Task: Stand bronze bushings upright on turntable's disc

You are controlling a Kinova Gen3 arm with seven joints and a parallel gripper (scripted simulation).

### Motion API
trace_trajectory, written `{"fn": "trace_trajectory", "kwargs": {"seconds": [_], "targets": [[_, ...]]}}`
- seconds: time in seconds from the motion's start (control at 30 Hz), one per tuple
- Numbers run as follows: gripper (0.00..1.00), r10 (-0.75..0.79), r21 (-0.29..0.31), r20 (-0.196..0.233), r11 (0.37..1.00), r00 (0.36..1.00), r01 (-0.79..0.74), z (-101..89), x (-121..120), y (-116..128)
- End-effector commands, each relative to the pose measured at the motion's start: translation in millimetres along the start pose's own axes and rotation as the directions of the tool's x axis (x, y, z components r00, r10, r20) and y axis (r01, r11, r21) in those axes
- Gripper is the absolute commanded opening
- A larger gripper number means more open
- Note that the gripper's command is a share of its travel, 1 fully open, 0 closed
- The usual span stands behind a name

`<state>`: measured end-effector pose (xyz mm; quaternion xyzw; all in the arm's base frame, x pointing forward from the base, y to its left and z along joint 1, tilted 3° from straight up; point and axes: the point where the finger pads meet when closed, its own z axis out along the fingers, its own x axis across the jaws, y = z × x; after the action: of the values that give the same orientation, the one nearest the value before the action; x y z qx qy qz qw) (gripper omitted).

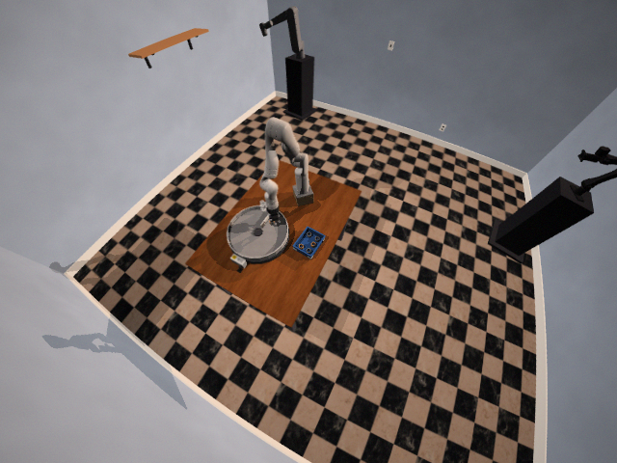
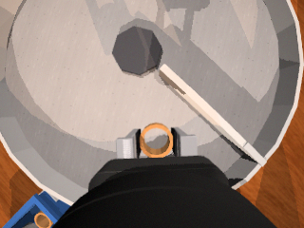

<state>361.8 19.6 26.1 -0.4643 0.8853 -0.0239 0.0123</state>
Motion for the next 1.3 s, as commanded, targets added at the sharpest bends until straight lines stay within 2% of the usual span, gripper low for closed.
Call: {"fn": "trace_trajectory", "kwargs": {"seconds": [0.0, 0.9, 1.27], "targets": [[0.00, 0.000, 0.001, 0.001, 1.000, 1.000, 0.000, -0.2, -0.2, -0.3], [0.00, 0.000, 0.001, 0.001, 1.000, 1.000, 0.000, 0.2, -0.2, -0.3], [0.00, 0.000, 0.001, 0.001, 1.000, 1.000, 0.000, 13.2, -0.2, -0.3]]}}
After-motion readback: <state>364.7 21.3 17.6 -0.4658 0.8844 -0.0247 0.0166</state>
